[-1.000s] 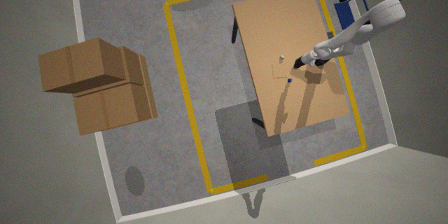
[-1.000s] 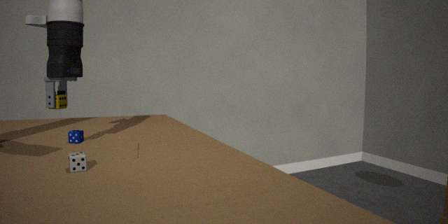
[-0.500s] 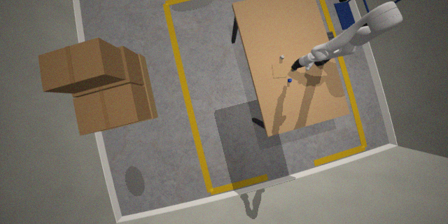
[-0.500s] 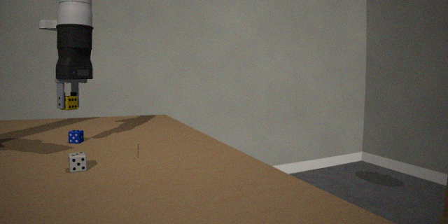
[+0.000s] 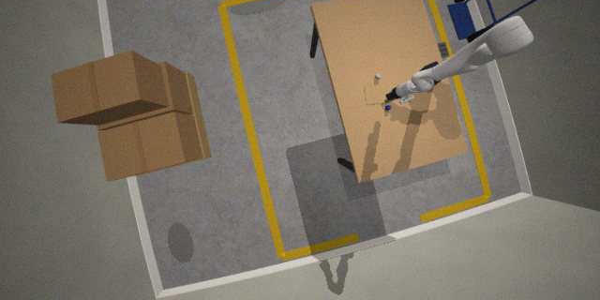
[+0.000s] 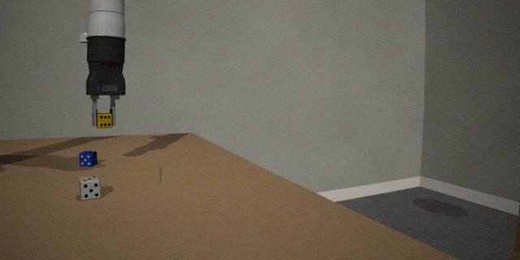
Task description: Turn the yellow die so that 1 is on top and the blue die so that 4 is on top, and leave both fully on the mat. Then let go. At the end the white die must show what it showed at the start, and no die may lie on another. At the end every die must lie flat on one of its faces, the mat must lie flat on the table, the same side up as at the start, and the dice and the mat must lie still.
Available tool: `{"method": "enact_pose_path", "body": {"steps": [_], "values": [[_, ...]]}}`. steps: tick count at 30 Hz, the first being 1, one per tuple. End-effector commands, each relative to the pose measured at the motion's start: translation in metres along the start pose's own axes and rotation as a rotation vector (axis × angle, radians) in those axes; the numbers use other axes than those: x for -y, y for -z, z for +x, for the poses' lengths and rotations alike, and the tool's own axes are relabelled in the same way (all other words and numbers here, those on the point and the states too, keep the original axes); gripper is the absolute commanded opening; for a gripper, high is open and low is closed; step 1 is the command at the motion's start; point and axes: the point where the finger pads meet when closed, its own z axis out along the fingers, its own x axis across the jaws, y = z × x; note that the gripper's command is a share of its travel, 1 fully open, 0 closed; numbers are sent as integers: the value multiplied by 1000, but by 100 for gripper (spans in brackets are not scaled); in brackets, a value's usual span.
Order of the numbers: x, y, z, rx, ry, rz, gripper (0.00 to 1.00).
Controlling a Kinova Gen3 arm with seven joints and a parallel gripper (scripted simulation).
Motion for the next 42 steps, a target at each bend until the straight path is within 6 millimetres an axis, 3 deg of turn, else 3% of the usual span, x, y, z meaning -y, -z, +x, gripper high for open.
{"method": "enact_pose_path", "body": {"steps": [1,16,42], "values": [[21,-2,7,-5,6,-5,57],[60,-2,38,-12,-284,6,57],[63,-4,38,-10,-300,36,57]]}}
